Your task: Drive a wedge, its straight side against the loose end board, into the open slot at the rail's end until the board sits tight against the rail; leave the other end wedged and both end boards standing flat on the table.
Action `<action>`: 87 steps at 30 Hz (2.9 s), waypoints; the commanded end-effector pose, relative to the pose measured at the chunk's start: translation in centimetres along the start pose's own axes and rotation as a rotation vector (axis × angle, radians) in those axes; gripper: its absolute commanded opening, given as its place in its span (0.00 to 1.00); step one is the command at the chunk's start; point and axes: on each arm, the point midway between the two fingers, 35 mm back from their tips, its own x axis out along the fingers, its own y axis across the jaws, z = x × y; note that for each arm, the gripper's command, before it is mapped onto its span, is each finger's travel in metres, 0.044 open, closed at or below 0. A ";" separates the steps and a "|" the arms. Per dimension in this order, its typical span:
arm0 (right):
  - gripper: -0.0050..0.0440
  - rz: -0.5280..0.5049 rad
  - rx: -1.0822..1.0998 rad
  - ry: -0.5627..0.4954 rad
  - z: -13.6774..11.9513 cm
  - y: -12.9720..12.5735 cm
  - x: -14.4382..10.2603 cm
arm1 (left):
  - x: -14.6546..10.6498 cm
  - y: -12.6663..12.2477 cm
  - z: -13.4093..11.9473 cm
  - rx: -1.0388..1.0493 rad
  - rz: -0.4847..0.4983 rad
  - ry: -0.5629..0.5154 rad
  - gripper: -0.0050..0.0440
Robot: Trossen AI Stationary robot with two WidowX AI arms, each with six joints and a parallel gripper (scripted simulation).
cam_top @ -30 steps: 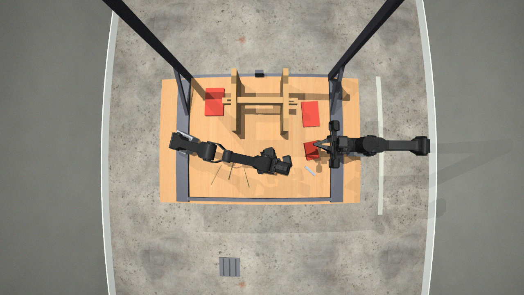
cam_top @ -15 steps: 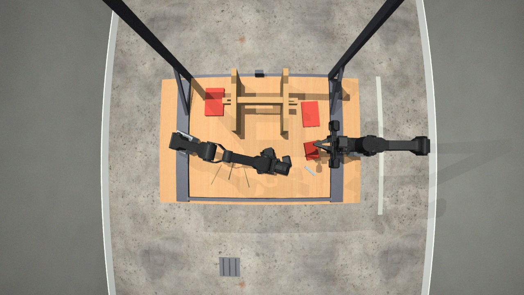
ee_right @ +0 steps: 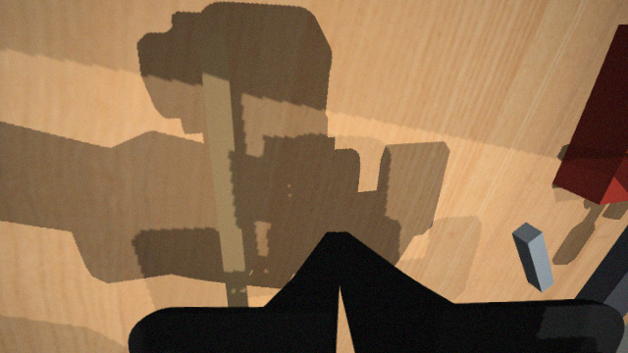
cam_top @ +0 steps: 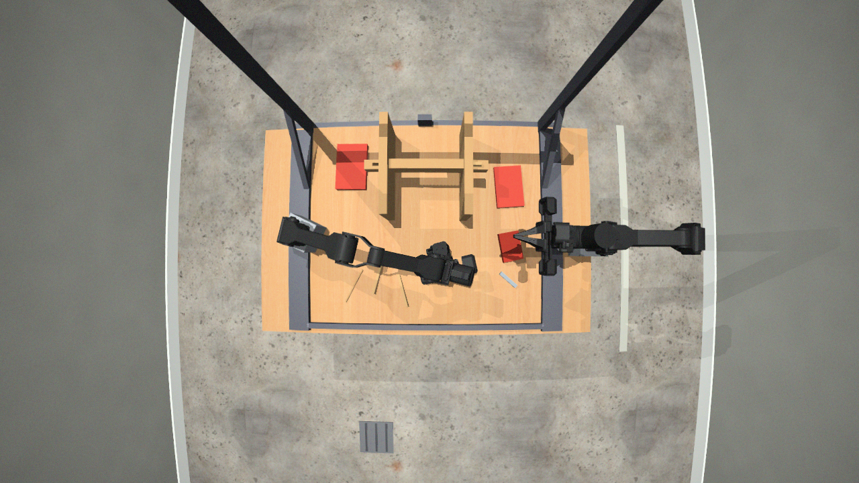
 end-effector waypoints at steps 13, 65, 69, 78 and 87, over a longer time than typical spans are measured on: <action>0.00 -0.018 0.000 0.006 -0.1 0.1 1.3 | 0.0 -0.1 0.8 0.003 -0.007 -0.020 0.00; 0.00 -0.053 -0.003 0.028 -0.6 6.3 -2.0 | -0.1 -0.1 0.8 0.003 -0.006 -0.019 0.00; 0.00 -0.050 -0.002 0.027 -0.6 6.4 -2.0 | 0.0 -0.1 0.8 0.003 -0.007 -0.020 0.00; 0.00 -0.048 0.000 0.025 -0.6 6.6 -3.3 | 0.0 -0.1 0.8 0.003 -0.007 -0.020 0.00; 0.00 -0.048 -0.001 0.025 -0.5 6.7 -5.6 | 0.0 -0.1 0.8 0.003 -0.007 -0.020 0.00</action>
